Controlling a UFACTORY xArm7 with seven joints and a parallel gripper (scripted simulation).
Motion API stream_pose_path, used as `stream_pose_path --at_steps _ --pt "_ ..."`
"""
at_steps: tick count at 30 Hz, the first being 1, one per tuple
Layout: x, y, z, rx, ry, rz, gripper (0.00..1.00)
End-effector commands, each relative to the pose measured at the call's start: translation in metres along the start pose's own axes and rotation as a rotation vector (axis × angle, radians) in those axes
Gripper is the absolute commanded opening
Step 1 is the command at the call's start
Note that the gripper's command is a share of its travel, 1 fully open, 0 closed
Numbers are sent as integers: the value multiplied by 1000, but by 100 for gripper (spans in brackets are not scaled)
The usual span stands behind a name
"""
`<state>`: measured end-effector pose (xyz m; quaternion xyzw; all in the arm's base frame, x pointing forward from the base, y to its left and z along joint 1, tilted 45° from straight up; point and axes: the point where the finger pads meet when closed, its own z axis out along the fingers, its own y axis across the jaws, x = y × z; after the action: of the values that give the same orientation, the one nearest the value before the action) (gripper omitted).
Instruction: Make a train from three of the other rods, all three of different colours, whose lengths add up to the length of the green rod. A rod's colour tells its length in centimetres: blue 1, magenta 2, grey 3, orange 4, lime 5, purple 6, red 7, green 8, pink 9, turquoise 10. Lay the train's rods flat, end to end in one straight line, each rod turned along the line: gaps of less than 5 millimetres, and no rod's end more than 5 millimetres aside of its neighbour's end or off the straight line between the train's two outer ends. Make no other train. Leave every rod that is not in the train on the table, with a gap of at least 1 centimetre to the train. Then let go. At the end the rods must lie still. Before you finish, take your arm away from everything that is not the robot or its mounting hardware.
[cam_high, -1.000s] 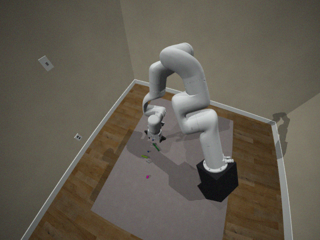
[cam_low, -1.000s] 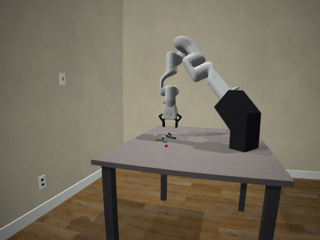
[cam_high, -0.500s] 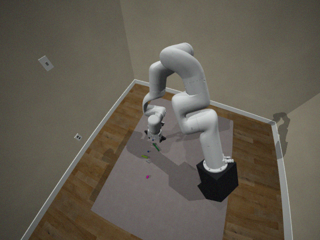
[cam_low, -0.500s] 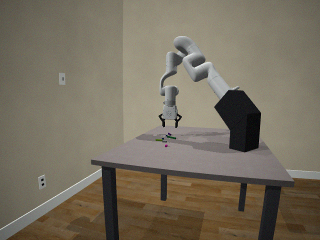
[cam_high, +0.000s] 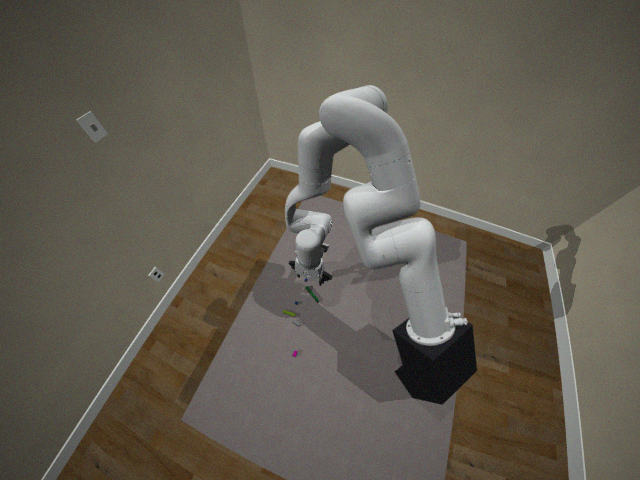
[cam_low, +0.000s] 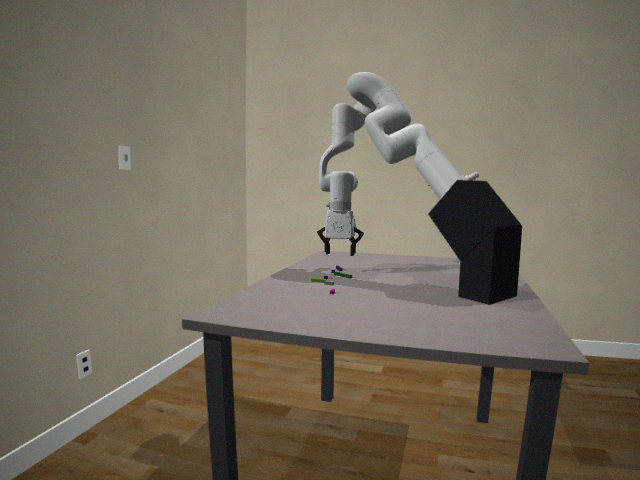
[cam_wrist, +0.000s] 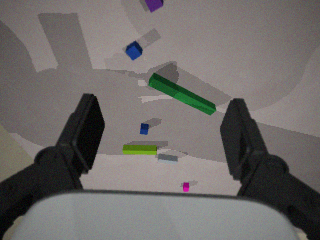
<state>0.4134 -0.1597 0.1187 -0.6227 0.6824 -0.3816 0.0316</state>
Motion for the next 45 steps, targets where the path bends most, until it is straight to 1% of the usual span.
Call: stream_pose_path --at_steps 1,13,16,18,21,33,35,36,42,45 --pt "0 0 0 1 0 -1 100" --pt "0 0 0 1 0 -2 100" --pt "0 0 0 1 0 -61 100" --pt "0 0 0 1 0 -61 100" --pt "0 0 0 1 0 -212 100" --pt "0 0 0 1 0 -530 100" --pt "0 0 0 1 0 -530 100" --pt "0 0 0 1 0 -601 100" --pt "0 0 0 1 0 -759 100" --pt "0 0 0 1 0 -786 100"
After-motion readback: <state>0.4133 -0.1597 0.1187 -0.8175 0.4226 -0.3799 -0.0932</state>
